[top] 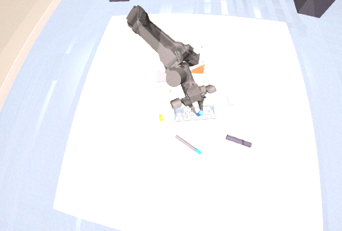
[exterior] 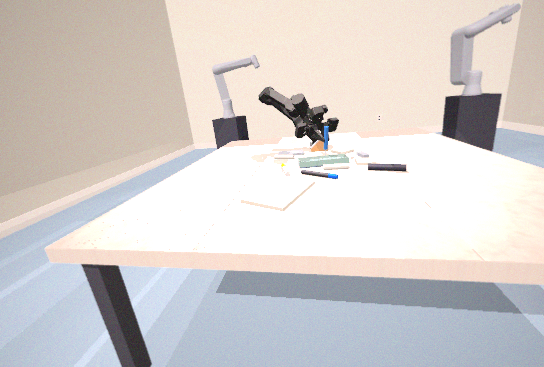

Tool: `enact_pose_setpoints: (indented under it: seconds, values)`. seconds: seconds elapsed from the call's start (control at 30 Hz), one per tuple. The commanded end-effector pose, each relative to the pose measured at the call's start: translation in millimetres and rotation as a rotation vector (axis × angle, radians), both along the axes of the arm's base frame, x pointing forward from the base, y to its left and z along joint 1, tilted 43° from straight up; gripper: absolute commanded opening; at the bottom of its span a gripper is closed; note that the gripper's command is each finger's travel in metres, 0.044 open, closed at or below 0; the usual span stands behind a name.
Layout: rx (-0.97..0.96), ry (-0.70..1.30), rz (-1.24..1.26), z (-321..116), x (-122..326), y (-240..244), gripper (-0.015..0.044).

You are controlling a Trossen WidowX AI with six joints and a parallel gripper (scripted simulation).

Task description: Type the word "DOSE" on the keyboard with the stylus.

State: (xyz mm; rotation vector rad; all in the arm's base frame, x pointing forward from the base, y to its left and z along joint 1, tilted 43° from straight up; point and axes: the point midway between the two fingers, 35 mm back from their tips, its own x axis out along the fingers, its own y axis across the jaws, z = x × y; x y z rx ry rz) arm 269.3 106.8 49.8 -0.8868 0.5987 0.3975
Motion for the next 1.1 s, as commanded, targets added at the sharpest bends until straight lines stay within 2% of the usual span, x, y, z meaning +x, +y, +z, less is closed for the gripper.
enact_pose_setpoints:
  seconds: [0.0, 0.63, 1.07]
  values:
    - [0.009, 0.009, 0.042, 11, 5, -4, 0.0]
    - [0.057, 0.012, 0.249, 60, 0, -33, 0.0]
    - [0.057, 0.011, 0.251, 53, 2, -41, 0.0]
